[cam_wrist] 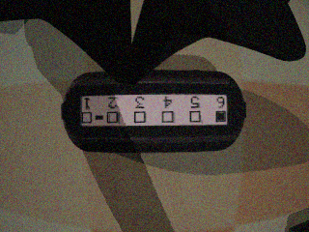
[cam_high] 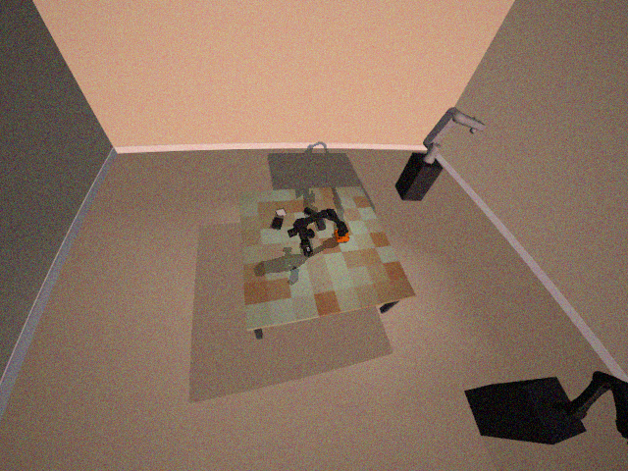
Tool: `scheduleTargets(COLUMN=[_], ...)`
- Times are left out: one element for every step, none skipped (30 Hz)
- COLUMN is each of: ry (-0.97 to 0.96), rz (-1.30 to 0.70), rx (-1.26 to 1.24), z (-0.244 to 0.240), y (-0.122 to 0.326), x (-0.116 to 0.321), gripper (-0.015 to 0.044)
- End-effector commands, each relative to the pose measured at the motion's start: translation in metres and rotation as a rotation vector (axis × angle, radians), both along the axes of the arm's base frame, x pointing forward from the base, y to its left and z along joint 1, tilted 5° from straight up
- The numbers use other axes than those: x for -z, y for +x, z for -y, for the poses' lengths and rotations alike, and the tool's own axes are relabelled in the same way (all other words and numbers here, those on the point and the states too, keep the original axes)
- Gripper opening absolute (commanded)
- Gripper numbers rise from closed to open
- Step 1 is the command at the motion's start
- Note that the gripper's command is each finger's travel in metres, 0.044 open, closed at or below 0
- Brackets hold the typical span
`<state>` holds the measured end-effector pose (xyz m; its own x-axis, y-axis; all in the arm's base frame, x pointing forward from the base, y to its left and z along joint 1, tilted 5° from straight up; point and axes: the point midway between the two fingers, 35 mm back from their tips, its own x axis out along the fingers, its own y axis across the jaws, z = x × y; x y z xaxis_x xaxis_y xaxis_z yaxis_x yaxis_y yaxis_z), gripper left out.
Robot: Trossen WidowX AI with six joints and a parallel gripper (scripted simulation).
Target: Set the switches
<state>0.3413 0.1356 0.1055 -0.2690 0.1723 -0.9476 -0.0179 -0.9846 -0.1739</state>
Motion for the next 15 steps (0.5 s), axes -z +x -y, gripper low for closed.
scheduleTargets(ry=[0.007,0.007,0.007,0.007,0.007,0.007,0.007,0.007,0.007,0.007,0.007,0.007,0.003,-0.01,-0.03], rz=[-0.004,-0.004,-0.004,-0.004,-0.004,-0.004,-0.004,-0.004,-0.004,-0.004,-0.004,-0.004,-0.004,-0.003,0.0], rx=[-0.009,-0.009,-0.009,-0.009,-0.009,-0.009,-0.009,-0.009,-0.009,-0.009,-0.009,-0.009,0.001,0.033,0.087], z=[-0.0007,-0.0007,-0.0007,-0.0007,-0.0007,-0.0007,-0.0007,-0.0007,-0.0007,-0.0007,-0.0007,-0.0007,-0.0011,-0.0022,-0.0041], y=[0.0004,0.0004,0.0004,0.0004,0.0004,0.0004,0.0004,0.0004,0.0004,0.0004,0.0004,0.0004,0.0002,-0.0004,-0.0015], x=[0.0002,0.0002,0.0002,0.0002,0.0002,0.0002,0.0002,0.0002,0.0002,0.0002,0.0002,0.0002,0.0003,0.0005,0.0009], gripper=[0.0,0.0,0.0,0.0,0.0,0.0,0.0,0.0,0.0,0.0,0.0,0.0026,0.0052,0.0079,0.0105])
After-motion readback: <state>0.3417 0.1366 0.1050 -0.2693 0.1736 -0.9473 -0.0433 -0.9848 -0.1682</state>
